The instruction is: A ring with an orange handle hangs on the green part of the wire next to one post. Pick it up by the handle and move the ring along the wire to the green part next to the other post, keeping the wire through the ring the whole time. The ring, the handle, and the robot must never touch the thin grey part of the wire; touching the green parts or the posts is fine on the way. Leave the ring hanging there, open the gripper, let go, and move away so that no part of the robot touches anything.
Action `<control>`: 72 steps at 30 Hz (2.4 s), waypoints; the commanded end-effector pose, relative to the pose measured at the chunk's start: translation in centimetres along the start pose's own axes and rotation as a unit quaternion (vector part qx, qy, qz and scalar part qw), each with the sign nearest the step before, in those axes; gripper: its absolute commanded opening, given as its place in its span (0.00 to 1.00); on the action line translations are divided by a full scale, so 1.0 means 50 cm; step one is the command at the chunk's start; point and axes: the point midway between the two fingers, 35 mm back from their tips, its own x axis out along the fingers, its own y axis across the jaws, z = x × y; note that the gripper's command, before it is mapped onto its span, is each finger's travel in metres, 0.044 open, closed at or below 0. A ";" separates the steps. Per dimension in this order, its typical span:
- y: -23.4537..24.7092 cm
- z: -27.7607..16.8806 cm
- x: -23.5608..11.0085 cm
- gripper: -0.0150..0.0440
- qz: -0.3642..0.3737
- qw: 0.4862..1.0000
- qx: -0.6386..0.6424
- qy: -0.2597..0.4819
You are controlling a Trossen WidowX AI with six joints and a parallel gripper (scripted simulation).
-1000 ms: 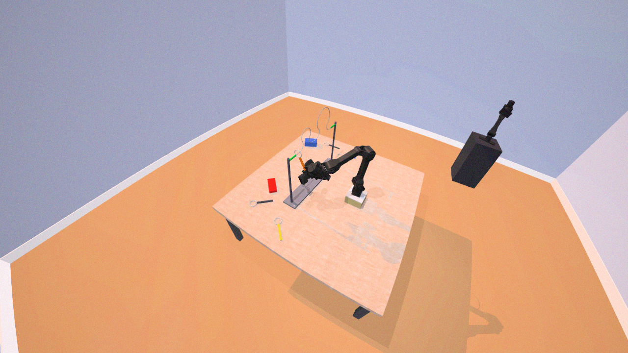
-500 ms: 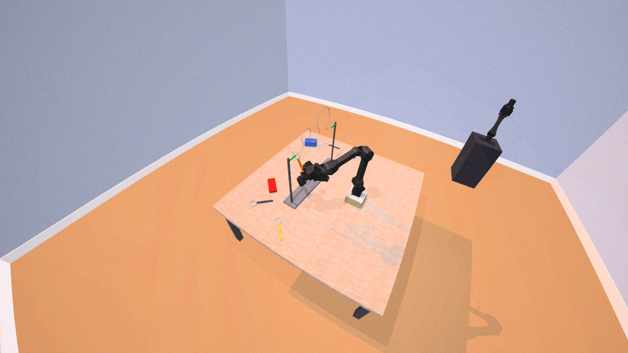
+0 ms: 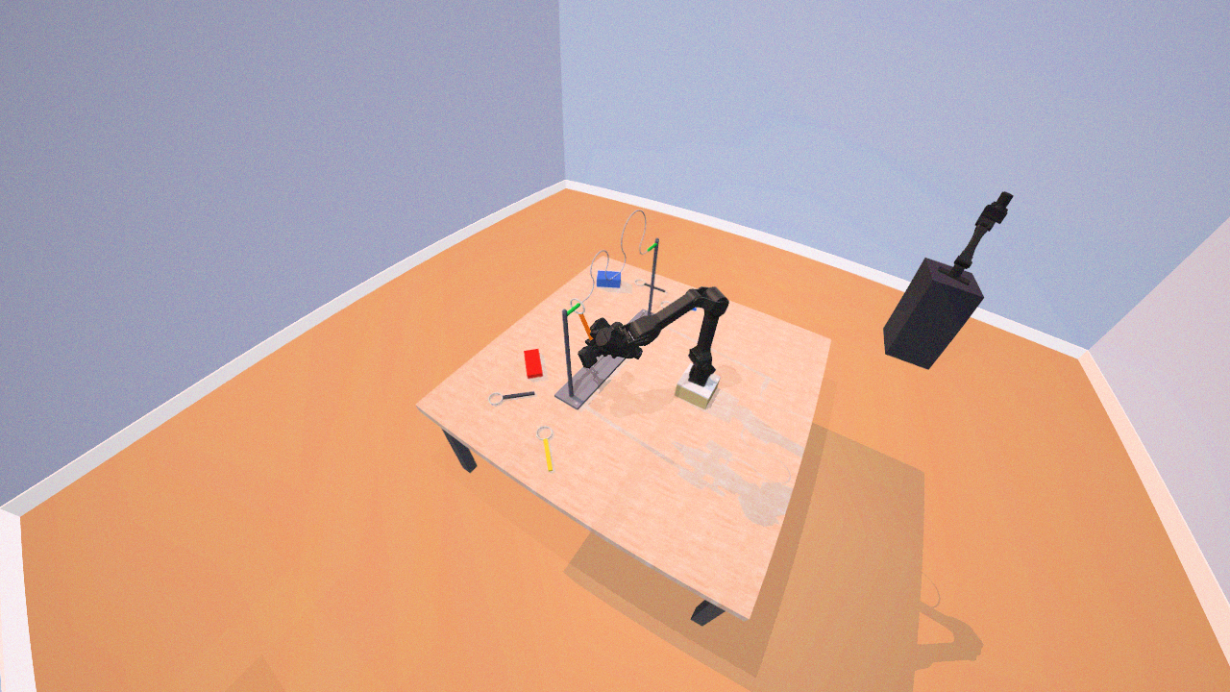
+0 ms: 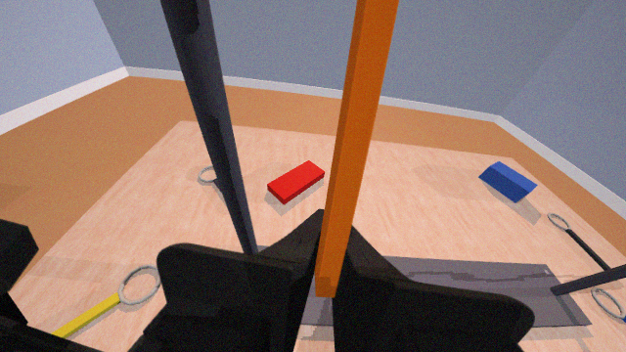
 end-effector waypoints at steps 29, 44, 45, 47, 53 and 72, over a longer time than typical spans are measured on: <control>0.020 -0.028 0.011 0.00 -0.001 1.000 0.004 -0.004; 0.020 -0.028 0.011 0.18 0.001 1.000 0.001 -0.002; 0.020 -0.028 0.011 0.22 0.001 1.000 0.001 -0.002; 0.020 -0.028 0.011 0.31 0.001 1.000 0.001 -0.002; 0.021 -0.029 0.001 0.53 0.000 1.000 0.002 -0.001; 0.020 -0.030 -0.089 0.53 -0.001 1.000 0.005 -0.001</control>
